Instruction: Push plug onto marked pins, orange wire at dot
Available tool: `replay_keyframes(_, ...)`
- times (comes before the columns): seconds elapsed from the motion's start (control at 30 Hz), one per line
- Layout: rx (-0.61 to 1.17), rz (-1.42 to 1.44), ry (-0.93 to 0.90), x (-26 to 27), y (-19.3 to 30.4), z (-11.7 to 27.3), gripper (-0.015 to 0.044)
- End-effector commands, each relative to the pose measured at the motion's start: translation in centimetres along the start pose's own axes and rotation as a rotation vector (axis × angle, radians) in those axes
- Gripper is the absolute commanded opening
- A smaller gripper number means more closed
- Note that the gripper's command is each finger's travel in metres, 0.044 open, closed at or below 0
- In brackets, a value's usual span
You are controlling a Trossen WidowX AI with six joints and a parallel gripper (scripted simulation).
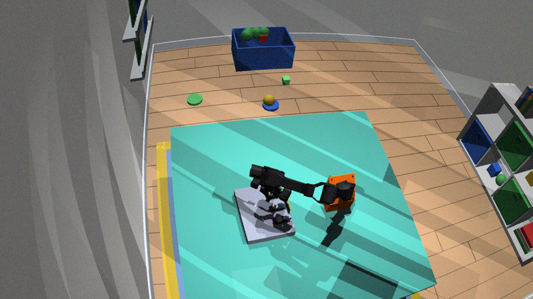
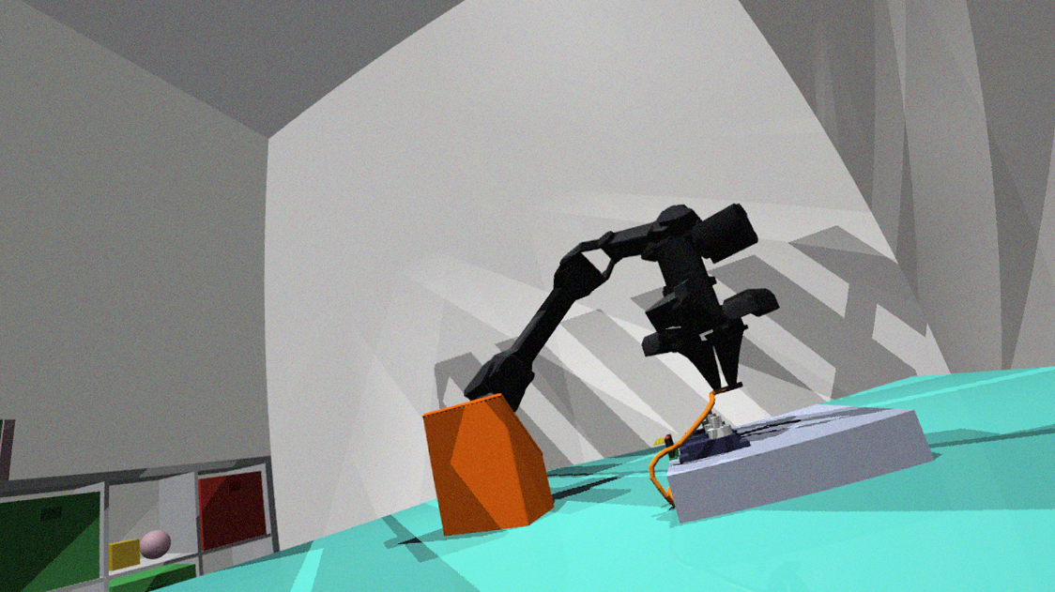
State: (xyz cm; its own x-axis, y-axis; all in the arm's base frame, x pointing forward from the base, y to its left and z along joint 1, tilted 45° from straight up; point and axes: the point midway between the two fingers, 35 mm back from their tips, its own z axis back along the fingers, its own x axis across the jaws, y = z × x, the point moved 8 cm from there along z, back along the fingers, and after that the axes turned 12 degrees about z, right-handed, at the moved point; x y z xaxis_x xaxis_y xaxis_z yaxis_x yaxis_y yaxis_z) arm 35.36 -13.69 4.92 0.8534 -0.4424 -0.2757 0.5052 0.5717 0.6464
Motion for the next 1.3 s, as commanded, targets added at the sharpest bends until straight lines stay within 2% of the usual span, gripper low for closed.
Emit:
replay_keyframes(0.0, -0.006, -0.068, -0.003, -1.0, -0.6, 0.3, 0.0)
replay_keyframes(1.27, -0.007, -0.823, 0.002, -15.1, -6.1, -0.3, 0.0)
